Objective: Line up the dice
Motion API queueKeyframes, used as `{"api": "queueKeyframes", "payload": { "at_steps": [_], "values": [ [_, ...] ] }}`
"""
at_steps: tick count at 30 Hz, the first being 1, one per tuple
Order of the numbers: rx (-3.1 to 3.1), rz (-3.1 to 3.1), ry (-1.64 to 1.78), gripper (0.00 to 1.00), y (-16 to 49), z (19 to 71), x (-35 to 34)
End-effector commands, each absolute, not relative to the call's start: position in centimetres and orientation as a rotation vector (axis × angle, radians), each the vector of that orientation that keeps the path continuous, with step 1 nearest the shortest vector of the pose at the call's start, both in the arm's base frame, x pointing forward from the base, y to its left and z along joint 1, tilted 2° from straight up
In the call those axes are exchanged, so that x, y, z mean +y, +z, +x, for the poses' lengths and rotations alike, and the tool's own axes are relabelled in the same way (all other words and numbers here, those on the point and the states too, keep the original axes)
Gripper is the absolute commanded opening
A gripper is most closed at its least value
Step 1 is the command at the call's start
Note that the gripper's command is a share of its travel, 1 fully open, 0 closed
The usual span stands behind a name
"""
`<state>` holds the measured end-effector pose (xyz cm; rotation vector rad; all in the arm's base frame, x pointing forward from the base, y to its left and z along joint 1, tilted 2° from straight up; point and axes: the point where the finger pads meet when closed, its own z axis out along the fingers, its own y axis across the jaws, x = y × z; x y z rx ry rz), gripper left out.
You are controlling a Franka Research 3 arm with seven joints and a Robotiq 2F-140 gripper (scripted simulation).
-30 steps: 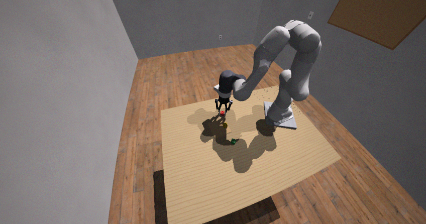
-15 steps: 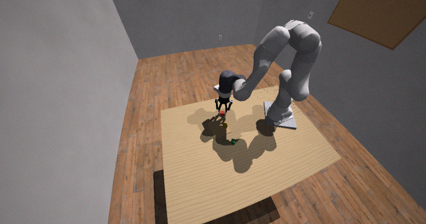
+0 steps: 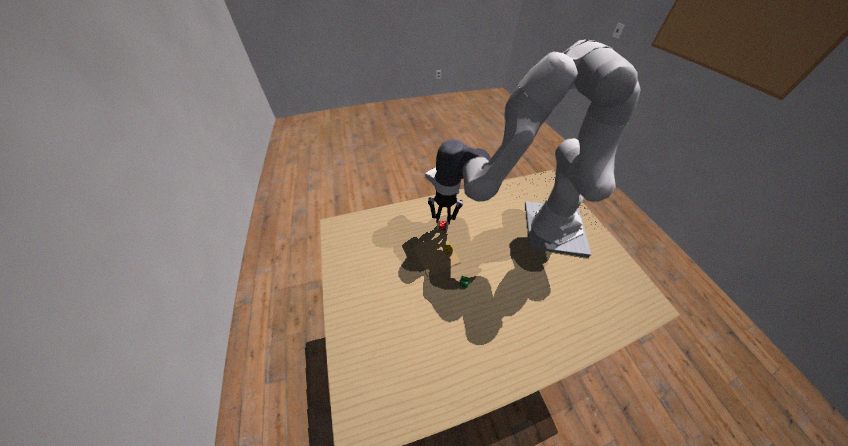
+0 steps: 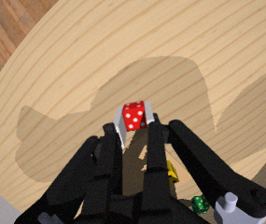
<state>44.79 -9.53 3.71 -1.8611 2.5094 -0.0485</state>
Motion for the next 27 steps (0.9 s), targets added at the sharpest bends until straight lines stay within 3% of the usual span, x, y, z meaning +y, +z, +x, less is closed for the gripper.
{"api": "queueKeyframes", "payload": {
  "at_steps": [1,27],
  "values": [
    [2.507,-1.862,-0.046,0.16,3.62,44.79,-9.42],
    [2.507,-1.862,-0.046,0.16,4.53,44.76,-9.4]
  ]
}}
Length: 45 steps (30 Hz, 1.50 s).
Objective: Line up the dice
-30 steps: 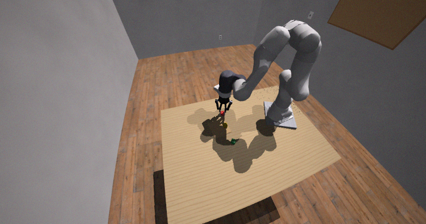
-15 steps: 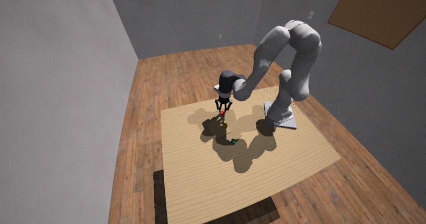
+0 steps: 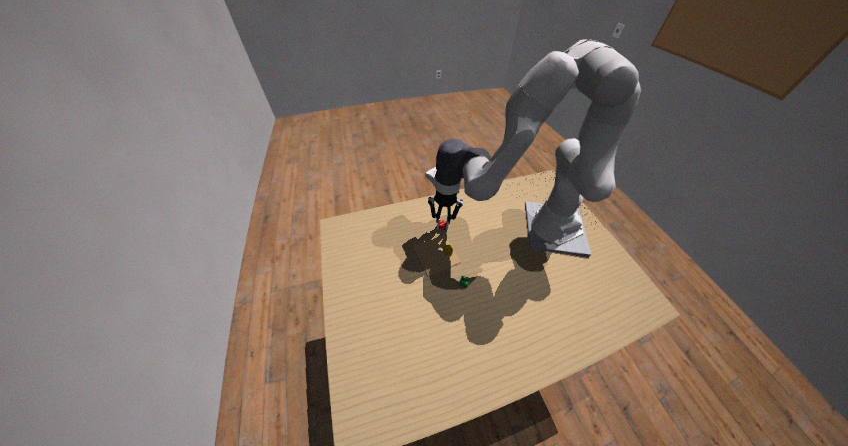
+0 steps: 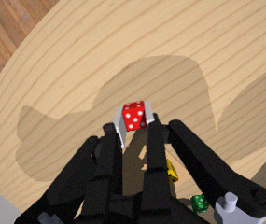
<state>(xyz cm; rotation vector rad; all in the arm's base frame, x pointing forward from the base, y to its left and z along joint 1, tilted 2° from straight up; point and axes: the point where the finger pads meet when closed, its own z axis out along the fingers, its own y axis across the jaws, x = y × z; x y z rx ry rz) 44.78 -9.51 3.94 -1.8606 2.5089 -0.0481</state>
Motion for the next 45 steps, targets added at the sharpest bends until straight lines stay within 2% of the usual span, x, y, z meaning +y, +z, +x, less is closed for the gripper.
{"api": "queueKeyframes", "payload": {
  "at_steps": [1,17,30,45],
  "values": [
    [2.507,-1.862,-0.046,0.16,5.0,44.7,-9.4],
    [2.507,-1.862,-0.046,0.16,13.4,44.5,-9.3],
    [2.517,-1.849,-0.046,0.16,13.6,44.5,-9.2],
    [2.782,-1.414,-0.049,0.16,13.8,46.2,-6.4]
  ]
}}
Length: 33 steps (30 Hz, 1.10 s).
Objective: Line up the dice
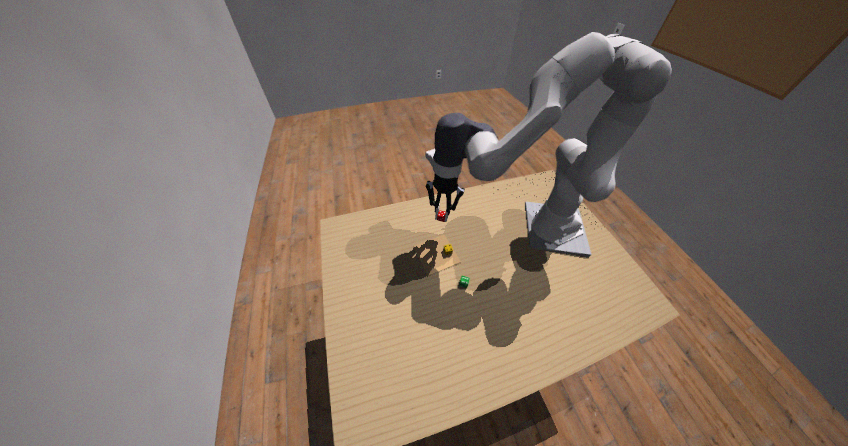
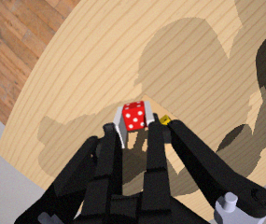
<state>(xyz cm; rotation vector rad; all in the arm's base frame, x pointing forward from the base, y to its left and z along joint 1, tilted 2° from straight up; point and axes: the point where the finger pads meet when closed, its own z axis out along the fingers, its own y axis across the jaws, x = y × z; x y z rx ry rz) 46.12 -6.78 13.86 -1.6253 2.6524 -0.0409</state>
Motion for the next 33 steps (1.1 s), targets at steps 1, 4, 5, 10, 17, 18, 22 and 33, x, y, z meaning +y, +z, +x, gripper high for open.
{"api": "queueKeyframes", "payload": {
  "at_steps": [1,4,5,10,17,18,22,33],
  "values": [
    [2.792,-1.393,-0.049,0.16,13.9,46.3,-6.3],
    [2.818,-1.339,-0.048,0.16,13.9,46.5,-5.9],
    [2.83,-1.313,-0.048,0.16,13.9,46.6,-5.8],
    [2.872,-1.216,-0.048,0.16,13.9,46.9,-5.1],
    [2.927,-1.072,-0.047,0.16,14.0,47.4,-4.2],
    [2.935,-1.05,-0.046,0.16,14.0,47.4,-4.0],
    [2.962,-0.968,-0.045,0.16,14.0,47.7,-3.5],
    [3.025,-0.738,-0.041,0.16,14.0,48.3,-1.9]
  ]
}}
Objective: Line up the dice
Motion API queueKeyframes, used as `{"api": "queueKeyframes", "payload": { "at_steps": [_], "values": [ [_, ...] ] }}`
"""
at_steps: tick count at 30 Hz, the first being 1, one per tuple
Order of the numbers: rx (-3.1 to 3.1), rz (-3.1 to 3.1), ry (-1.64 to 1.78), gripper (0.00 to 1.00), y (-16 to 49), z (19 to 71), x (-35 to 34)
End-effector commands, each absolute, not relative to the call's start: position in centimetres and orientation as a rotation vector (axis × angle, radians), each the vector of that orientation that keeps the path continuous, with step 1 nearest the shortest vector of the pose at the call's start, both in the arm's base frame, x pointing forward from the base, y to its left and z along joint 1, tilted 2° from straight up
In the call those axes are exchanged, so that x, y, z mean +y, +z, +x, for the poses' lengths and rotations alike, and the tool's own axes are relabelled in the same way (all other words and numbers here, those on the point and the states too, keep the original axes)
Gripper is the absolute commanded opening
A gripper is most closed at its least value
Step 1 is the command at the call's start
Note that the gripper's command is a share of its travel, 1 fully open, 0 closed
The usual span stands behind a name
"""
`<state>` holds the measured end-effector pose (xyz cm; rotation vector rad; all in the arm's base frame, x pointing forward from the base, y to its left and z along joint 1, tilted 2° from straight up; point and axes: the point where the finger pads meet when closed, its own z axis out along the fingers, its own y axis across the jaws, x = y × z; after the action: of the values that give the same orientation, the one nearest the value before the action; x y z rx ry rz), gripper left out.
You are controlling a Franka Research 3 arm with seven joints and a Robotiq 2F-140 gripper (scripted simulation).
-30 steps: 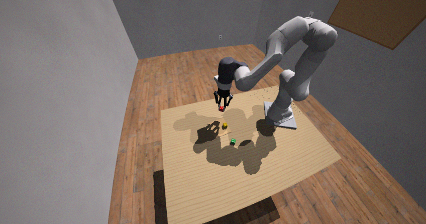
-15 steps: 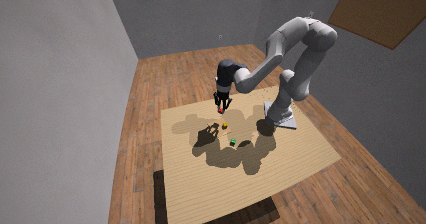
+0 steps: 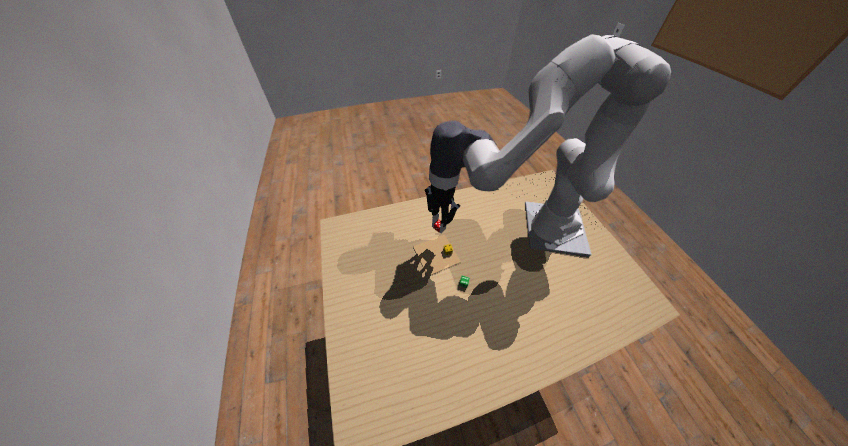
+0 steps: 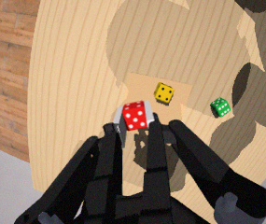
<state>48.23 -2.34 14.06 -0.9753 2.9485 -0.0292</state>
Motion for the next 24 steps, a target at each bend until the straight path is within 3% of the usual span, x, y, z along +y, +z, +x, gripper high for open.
{"api": "queueKeyframes", "payload": {
  "at_steps": [1,24],
  "values": [
    [3.03,-0.718,-0.041,0.16,14.0,48.4,-1.8],
    [3.102,-0.227,-0.026,0.16,14.1,49.5,1.7]
  ]
}}
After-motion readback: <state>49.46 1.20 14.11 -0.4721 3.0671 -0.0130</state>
